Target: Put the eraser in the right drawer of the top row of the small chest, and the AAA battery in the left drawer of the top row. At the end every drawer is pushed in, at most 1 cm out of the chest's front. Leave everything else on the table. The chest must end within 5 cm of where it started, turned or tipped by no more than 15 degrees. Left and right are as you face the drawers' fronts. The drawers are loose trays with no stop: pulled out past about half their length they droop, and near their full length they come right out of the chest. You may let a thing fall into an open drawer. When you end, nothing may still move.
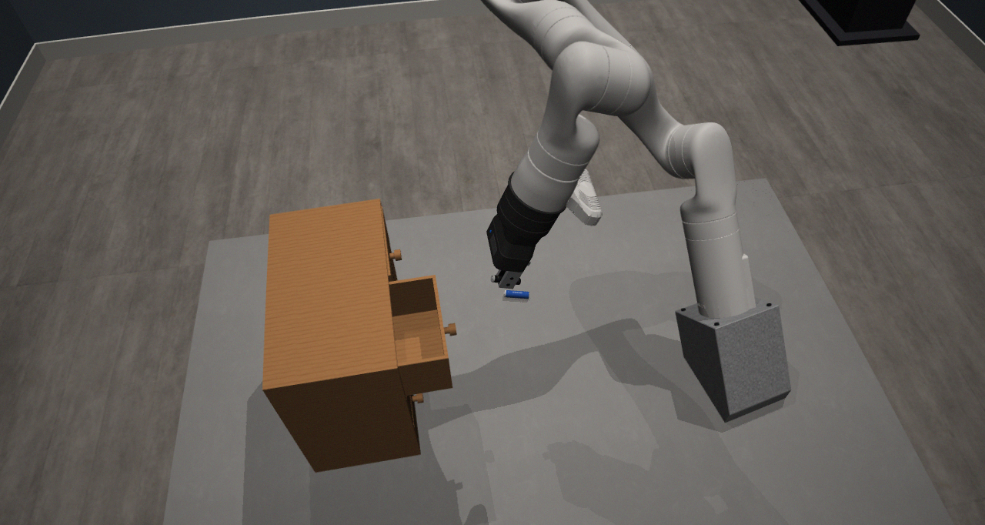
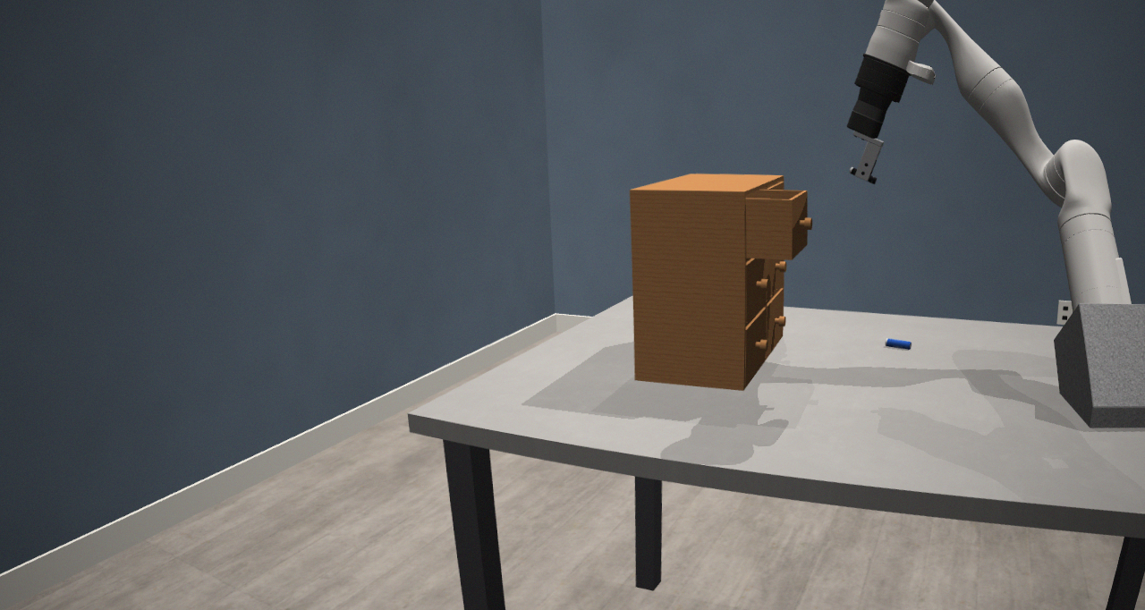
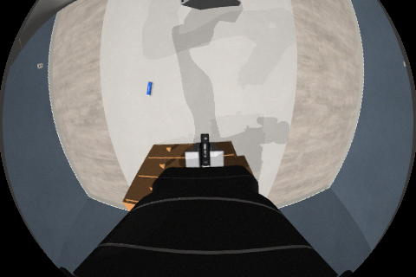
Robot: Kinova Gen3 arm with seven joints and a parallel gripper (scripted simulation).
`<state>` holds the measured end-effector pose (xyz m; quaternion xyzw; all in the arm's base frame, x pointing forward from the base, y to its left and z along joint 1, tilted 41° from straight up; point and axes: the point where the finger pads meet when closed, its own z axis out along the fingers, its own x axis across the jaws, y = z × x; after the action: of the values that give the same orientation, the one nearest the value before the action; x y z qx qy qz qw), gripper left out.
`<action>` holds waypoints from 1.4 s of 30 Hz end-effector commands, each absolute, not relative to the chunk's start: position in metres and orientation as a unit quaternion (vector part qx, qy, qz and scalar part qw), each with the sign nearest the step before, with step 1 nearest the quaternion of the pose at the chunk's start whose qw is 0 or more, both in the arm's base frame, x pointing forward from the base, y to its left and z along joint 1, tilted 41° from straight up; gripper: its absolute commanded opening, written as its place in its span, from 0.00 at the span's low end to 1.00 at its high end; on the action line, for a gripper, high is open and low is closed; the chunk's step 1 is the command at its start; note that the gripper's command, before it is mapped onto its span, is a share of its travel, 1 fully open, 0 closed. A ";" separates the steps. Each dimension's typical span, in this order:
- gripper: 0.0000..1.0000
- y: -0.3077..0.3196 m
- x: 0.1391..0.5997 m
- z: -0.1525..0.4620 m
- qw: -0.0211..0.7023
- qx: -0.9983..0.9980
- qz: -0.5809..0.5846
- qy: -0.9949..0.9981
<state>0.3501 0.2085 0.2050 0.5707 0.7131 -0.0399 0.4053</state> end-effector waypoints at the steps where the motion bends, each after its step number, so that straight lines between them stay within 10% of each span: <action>1: 0.24 0.207 0.343 0.209 0.436 0.538 -0.007 0.721; 42: 0.24 0.201 0.336 0.203 0.601 0.349 0.246 0.676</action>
<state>0.3383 0.1982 0.2062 0.3579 0.6712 0.2450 0.6011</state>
